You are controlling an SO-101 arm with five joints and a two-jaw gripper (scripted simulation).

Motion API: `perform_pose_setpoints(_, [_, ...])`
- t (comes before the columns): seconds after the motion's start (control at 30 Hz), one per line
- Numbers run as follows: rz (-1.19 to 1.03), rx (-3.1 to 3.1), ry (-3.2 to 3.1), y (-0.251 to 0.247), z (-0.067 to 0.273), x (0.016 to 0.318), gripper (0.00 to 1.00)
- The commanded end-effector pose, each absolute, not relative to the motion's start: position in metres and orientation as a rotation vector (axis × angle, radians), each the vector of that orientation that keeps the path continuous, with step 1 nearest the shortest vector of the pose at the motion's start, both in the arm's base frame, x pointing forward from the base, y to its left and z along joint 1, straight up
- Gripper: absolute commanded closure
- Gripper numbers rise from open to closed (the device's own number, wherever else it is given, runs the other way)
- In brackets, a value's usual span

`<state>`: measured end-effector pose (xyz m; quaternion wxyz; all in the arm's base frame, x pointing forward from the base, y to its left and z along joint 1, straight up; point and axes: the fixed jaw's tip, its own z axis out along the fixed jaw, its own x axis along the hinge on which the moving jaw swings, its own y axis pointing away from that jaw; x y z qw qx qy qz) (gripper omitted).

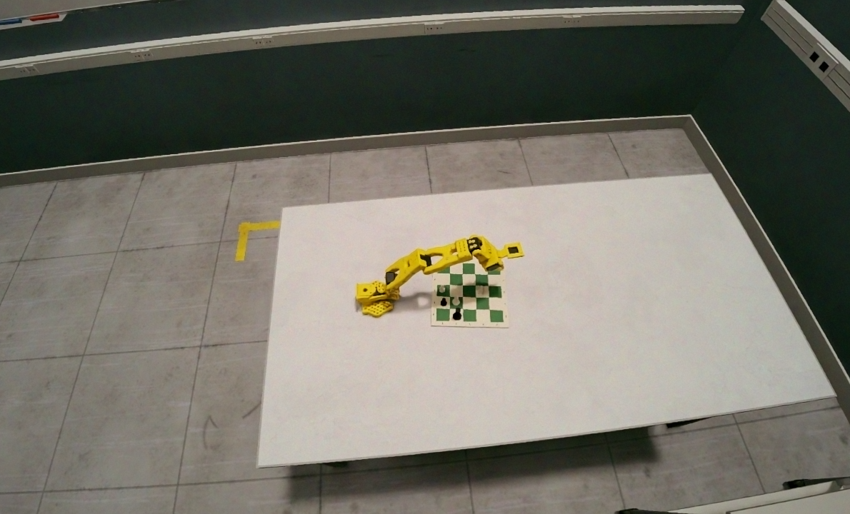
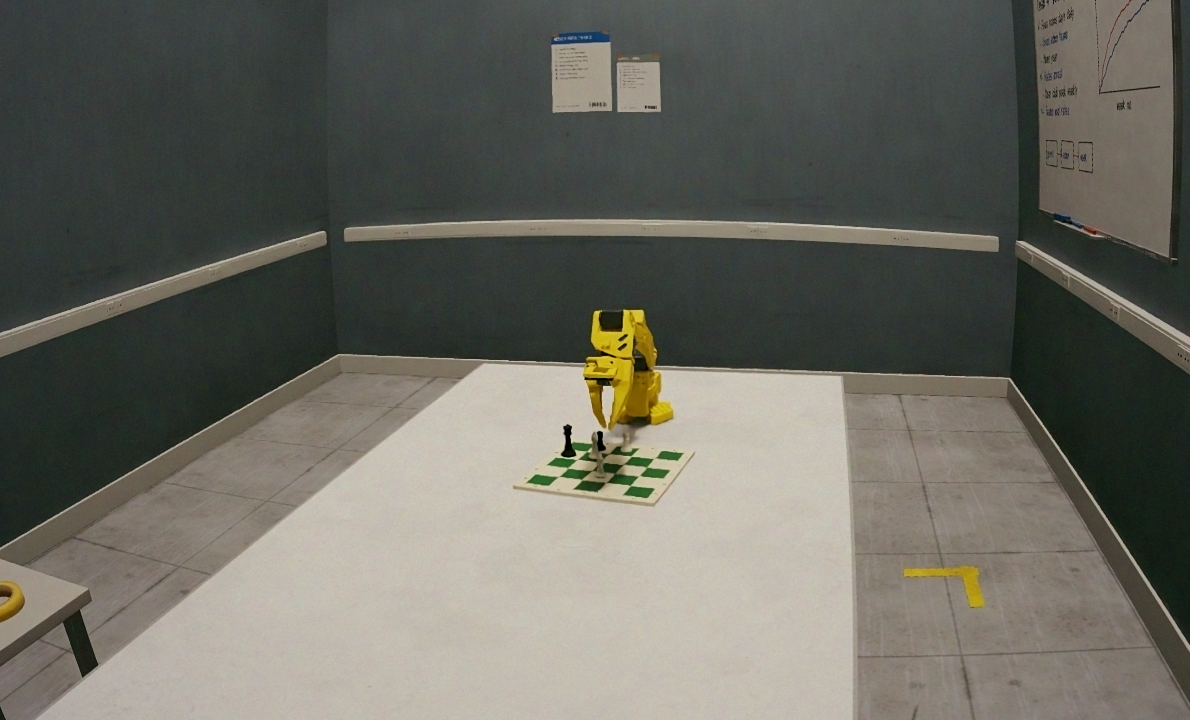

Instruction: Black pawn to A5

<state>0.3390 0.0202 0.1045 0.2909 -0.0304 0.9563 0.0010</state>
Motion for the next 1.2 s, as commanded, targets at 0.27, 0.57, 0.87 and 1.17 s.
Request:
perform_pose_setpoints(0.27, [0.010,-0.085,2.579,0.023,0.097,0.338,1.00])
perform_pose_setpoints(0.57, [0.010,-0.085,2.580,0.023,0.088,0.340,1.00])
perform_pose_setpoints(0.87, [0.010,-0.085,2.580,0.024,0.066,0.340,1.00])
perform_pose_setpoints(1.17, [0.010,-0.085,2.580,0.024,0.036,0.341,1.00])
